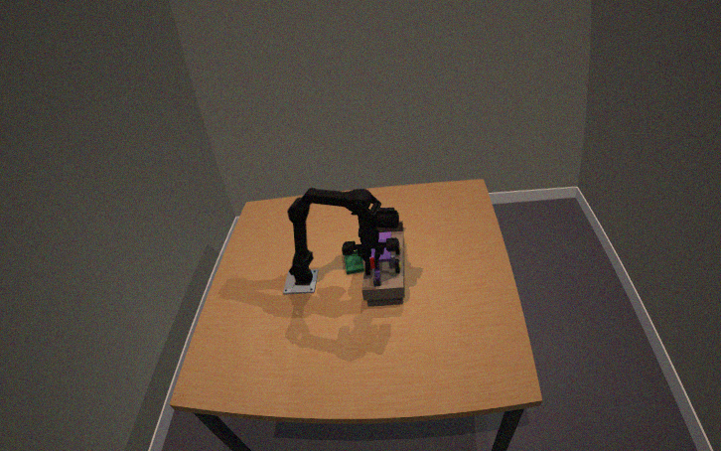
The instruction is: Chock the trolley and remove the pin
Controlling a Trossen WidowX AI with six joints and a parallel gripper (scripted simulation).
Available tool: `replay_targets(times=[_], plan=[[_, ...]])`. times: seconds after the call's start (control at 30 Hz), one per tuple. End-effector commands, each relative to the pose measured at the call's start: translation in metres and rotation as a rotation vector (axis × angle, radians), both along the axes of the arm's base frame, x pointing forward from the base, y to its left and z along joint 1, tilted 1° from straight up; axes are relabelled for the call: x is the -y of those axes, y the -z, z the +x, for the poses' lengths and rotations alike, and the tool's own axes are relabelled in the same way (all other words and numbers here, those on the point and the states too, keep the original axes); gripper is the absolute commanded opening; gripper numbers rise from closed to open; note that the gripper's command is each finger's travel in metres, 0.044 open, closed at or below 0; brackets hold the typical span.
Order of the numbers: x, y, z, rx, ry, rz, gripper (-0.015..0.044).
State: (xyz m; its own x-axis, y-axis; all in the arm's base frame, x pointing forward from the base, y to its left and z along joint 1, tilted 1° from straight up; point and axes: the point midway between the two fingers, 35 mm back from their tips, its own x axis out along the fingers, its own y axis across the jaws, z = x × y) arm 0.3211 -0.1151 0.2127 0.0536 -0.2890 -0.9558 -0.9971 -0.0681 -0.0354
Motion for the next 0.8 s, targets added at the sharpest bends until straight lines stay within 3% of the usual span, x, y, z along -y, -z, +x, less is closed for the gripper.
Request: replay_targets(times=[0.0, 0.77], plan=[[0.001, 0.000, -0.007, -0.001, -0.005, 0.002, 0.0000], [0.008, 0.003, -0.081, -0.008, -0.005, 0.001, 0.0000]])
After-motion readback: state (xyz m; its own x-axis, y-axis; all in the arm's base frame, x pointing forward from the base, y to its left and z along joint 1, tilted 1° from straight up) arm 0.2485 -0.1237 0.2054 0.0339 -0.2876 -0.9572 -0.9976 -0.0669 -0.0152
